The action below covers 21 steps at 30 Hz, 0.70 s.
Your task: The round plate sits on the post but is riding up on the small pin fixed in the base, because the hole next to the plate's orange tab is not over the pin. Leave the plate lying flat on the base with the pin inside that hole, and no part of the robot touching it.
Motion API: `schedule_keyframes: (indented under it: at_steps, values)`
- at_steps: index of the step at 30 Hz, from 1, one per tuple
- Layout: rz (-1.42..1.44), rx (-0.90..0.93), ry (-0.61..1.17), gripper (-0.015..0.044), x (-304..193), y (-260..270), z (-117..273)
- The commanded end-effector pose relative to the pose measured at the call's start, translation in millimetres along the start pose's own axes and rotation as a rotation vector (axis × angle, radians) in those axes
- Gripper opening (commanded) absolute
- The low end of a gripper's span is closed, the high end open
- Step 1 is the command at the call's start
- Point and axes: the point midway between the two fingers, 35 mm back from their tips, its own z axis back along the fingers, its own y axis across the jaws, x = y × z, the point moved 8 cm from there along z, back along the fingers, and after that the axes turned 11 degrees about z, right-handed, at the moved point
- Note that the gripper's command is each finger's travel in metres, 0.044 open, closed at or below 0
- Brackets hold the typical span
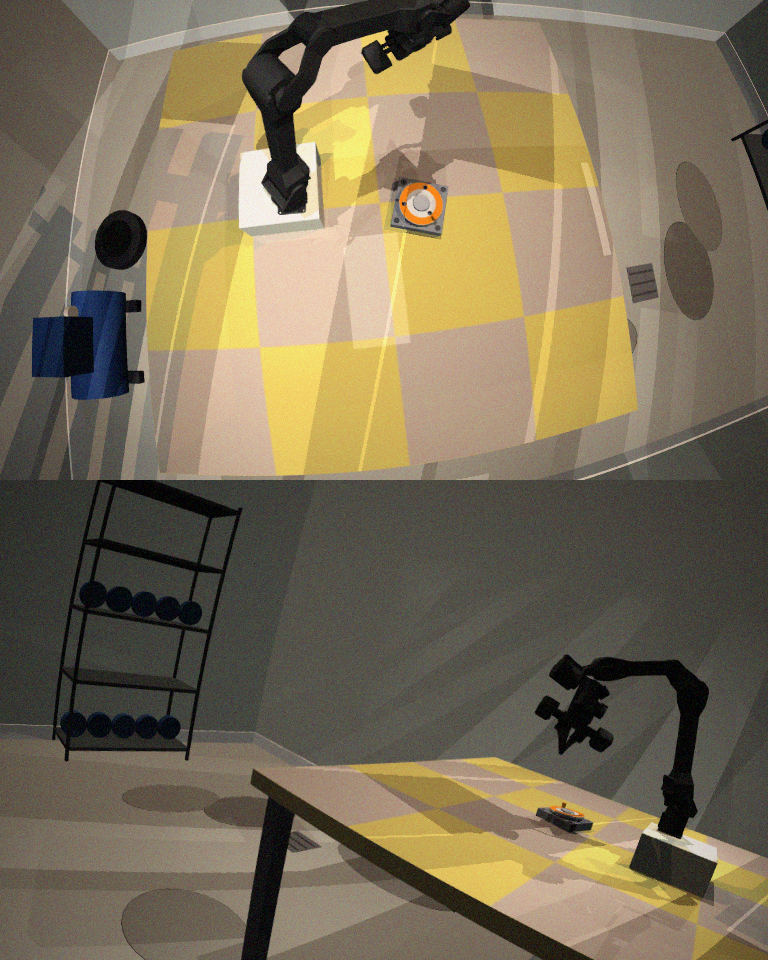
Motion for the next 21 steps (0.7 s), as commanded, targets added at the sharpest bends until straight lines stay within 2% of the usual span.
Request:
schedule_keyframes:
  at_steps: [1,4,10,12,18,21]
  values:
    - [-0.269,-0.010,0.109,0.0000,-45,5,7]
    - [-0.436,-0.024,0.173,0.0000,-71,10,12]
    - [-1.117,-0.120,0.421,0.0000,-173,53,42]
    - [-1.192,-0.131,0.445,0.0000,-183,61,46]
    - [-1.818,-0.267,0.663,0.0000,-255,129,76]
    - [-1.947,-0.310,0.713,0.0000,-267,139,81]
